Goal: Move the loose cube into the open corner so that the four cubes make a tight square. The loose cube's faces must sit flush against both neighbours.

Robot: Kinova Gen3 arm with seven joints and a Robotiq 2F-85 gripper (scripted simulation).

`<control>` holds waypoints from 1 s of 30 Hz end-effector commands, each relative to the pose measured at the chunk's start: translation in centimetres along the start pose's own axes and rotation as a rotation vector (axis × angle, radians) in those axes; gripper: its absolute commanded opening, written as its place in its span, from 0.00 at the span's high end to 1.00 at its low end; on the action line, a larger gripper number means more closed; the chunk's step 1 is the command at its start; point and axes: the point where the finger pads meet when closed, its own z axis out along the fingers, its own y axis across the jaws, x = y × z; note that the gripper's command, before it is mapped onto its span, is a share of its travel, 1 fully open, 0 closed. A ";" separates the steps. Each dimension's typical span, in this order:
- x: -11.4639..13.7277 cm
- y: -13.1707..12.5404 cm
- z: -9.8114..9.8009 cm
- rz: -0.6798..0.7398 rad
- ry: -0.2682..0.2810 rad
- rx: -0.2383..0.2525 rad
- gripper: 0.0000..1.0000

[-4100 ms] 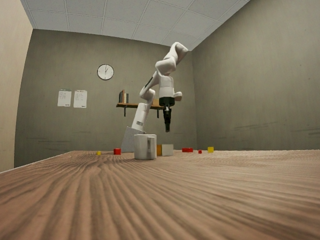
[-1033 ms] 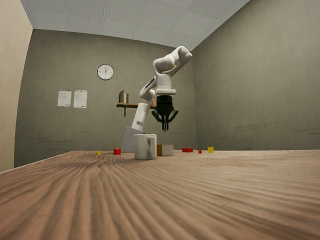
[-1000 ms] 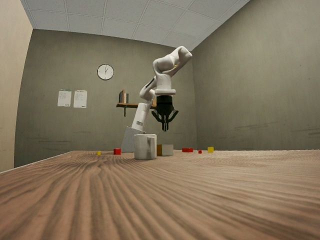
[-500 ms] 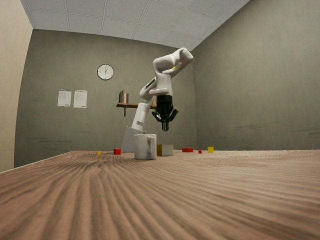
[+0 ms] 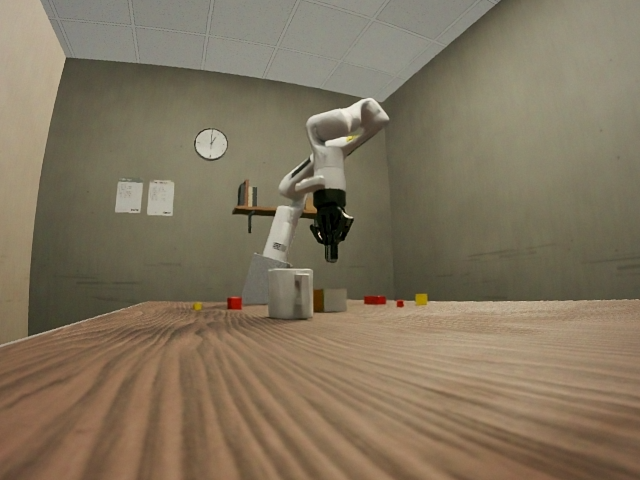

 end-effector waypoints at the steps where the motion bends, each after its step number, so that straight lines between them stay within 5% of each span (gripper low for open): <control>1: -0.2 -0.4 0.0 0.102 -0.003 -0.006 0.90; 30: 0.0 -1.2 -0.1 0.596 0.000 -0.004 0.90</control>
